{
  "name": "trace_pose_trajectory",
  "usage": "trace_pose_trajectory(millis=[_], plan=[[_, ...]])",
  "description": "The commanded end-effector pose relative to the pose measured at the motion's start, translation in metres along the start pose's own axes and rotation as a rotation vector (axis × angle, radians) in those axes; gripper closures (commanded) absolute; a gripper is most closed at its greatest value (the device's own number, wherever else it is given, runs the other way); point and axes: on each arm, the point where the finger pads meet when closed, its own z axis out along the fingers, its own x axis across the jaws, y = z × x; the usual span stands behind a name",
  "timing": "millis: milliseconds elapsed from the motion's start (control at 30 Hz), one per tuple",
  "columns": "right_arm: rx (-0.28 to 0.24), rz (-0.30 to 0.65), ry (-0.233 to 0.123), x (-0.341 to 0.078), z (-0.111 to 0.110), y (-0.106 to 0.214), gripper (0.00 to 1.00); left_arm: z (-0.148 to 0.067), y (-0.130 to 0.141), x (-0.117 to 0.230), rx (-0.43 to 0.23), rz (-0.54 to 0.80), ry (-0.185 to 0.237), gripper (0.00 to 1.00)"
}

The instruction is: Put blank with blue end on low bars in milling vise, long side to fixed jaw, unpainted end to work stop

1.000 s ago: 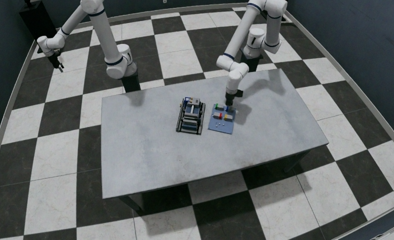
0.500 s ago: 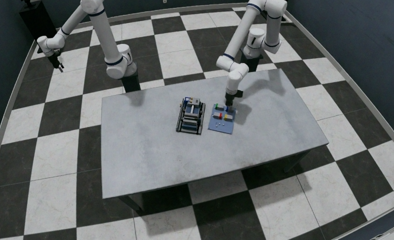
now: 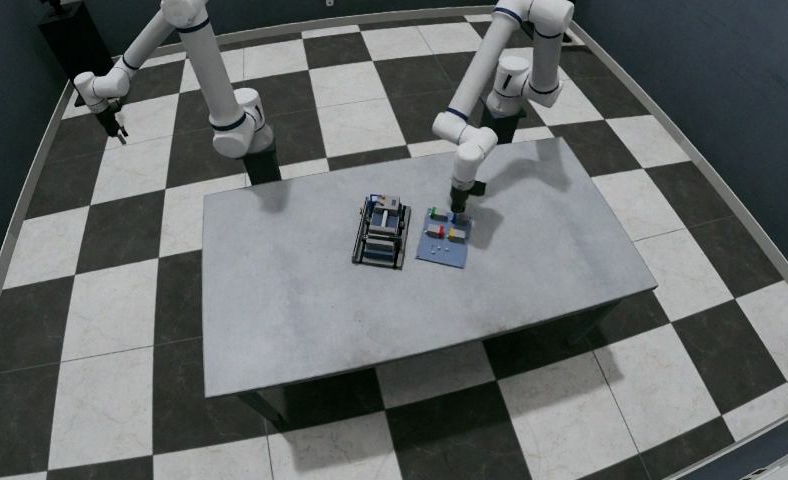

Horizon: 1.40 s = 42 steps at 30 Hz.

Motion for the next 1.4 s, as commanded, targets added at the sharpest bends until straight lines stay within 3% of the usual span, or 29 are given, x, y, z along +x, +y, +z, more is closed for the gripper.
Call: trace_pose_trajectory(millis=[0, 1367], plan=[[-0.002, 0.000, 0.000, -0.0002, -0.0009, 0.0007, 0.00, 0.0015, 0.0002, 0.0006, -0.001, 0.000, 0.002, 0.00], [-0.002, 0.000, 0.000, -0.0002, -0.0009, 0.0007, 0.00, 0.0086, 0.0002, 0.0006, -0.001, 0.000, 0.002, 0.00]])
